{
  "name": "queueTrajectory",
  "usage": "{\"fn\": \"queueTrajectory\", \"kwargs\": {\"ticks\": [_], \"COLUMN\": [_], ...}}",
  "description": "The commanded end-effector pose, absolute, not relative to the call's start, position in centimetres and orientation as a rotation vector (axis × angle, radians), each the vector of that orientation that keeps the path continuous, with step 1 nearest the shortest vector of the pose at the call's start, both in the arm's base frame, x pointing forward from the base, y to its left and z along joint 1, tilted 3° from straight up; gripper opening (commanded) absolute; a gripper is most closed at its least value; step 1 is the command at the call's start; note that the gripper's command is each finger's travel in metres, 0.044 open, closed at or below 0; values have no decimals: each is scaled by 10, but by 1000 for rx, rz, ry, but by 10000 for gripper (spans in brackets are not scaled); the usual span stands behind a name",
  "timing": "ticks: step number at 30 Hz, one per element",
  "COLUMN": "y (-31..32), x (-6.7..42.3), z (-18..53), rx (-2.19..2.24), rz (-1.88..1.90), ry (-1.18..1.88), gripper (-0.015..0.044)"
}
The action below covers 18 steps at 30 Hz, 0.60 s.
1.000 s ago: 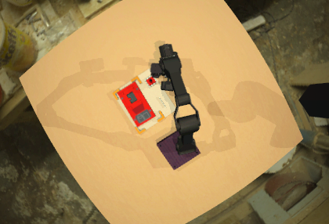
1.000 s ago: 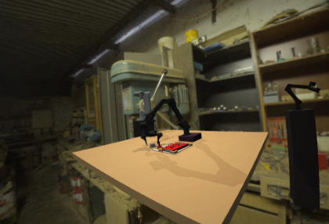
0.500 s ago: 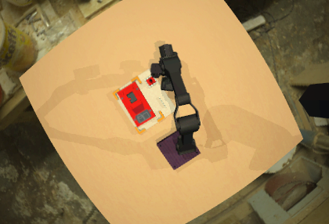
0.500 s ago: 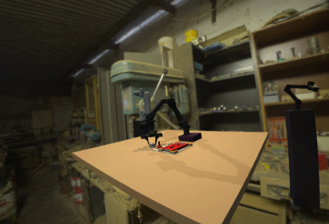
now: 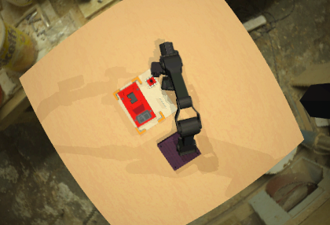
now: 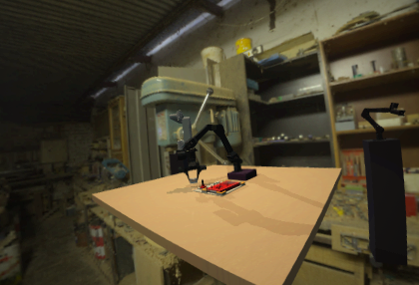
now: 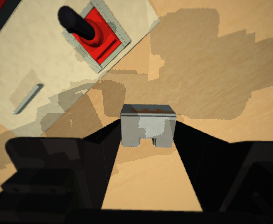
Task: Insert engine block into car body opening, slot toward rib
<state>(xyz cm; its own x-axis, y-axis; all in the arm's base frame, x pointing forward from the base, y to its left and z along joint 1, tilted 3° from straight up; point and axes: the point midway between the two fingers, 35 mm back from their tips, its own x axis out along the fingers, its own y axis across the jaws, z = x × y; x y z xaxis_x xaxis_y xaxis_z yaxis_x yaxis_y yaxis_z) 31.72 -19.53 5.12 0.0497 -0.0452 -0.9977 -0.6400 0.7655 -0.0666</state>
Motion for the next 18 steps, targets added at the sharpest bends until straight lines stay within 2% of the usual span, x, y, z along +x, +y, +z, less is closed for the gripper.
{"fn": "queueTrajectory", "kwargs": {"ticks": [1,18], "y": [-196,-191], "x": [317,310], "z": [63,117], "rx": [-592,-592], "rz": [487,487], "ry": [1469,1469], "gripper": [0,0]}}
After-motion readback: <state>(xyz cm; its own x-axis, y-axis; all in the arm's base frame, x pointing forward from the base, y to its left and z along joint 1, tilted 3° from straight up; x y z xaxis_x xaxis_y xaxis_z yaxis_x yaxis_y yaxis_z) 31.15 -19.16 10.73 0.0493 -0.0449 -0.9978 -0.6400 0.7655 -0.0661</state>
